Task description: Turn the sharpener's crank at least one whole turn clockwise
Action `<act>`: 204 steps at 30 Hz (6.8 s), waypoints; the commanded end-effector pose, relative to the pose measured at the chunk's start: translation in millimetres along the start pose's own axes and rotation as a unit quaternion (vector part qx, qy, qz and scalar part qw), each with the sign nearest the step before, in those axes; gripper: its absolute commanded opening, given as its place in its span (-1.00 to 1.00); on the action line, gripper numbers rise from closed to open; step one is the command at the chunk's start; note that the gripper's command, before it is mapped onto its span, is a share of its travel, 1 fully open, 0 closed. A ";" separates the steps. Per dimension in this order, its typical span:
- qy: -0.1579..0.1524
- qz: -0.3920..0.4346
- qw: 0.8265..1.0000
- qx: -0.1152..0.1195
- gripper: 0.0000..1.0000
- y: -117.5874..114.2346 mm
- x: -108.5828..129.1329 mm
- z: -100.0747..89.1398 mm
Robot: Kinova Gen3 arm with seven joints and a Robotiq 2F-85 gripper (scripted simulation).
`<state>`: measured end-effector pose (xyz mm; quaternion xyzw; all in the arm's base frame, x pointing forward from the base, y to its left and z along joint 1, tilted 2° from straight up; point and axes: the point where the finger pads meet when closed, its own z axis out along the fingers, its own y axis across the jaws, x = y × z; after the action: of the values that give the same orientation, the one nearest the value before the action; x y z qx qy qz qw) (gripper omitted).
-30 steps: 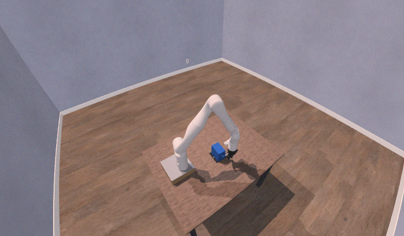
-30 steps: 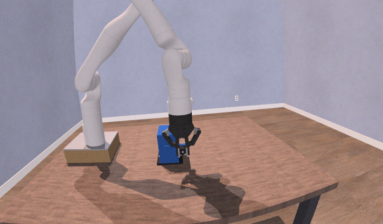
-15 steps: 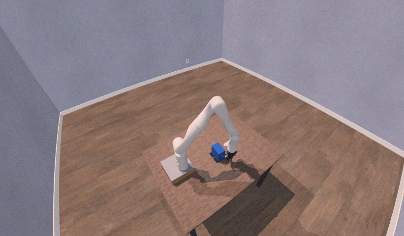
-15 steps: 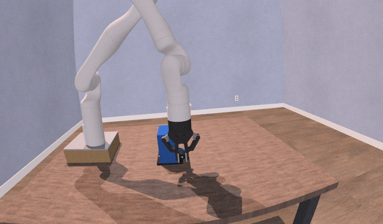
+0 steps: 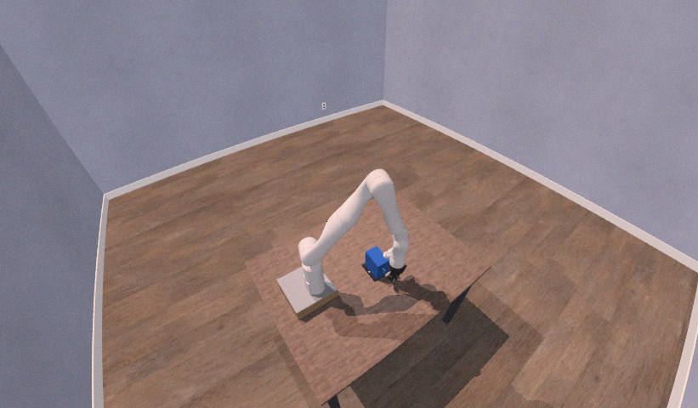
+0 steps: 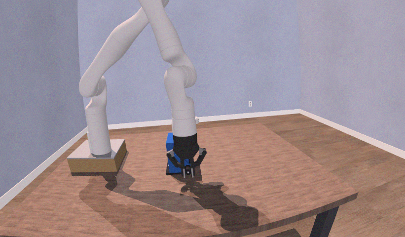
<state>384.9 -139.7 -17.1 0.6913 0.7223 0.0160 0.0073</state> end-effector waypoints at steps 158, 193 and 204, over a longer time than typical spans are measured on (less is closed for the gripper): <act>0.001 0.002 1.000 0.003 -1.00 -86.0 0.1 -28.9; 0.001 0.002 1.000 0.003 -1.00 -83.5 0.0 -63.2; 0.001 0.002 1.000 0.003 -1.00 -72.7 -0.1 -79.7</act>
<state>304.9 -143.9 54.7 0.6947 0.7191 0.0133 -0.0003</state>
